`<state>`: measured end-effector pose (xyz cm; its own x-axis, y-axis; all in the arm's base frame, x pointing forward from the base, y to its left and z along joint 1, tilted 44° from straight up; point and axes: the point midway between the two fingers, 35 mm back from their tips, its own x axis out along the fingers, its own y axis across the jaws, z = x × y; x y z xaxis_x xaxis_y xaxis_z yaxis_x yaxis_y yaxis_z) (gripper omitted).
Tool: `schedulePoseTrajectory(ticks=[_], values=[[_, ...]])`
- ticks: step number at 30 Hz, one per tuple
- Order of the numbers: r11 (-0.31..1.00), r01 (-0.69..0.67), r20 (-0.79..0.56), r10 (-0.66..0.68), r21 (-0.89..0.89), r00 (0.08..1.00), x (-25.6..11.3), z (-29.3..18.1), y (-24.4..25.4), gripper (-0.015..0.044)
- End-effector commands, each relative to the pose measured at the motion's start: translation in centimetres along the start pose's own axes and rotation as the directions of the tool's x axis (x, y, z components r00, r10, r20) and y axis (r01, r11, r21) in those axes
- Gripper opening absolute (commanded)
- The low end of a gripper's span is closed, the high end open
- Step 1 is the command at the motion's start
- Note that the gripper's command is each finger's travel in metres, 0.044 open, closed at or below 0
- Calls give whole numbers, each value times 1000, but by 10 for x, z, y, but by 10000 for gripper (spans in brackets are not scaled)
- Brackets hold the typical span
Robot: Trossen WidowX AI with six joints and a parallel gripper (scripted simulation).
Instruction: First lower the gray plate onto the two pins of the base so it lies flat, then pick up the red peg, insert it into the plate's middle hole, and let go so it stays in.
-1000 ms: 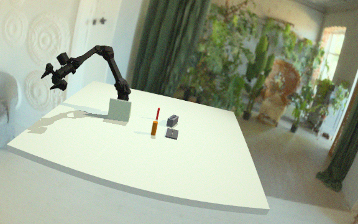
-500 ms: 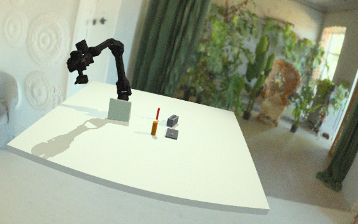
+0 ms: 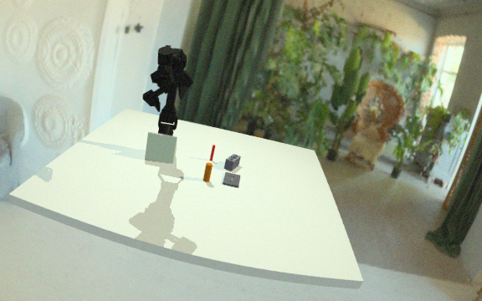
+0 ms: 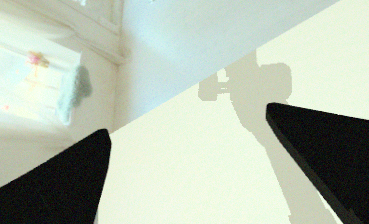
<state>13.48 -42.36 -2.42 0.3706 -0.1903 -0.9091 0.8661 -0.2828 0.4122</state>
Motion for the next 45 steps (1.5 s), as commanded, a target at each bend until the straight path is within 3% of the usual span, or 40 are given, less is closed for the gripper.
schedulePoseTrajectory(ticks=[1,7,12,16,22,29,35,45], values=[[980,-23,-71,9,-198,997,3,-30,29,440],[795,-134,-240,-15,-592,971,7,-106,80,440],[450,-320,-395,-81,-834,915,0,-191,115,440],[125,-480,-495,-157,-868,854,-12,-260,132,440],[-305,-657,-590,-289,-689,754,-39,-354,142,440],[-672,-720,-638,-482,-170,600,-86,-459,120,440],[-738,-624,-621,-621,256,479,-122,-516,90,440],[-736,-624,-617,-625,262,478,-119,-525,82,440]])
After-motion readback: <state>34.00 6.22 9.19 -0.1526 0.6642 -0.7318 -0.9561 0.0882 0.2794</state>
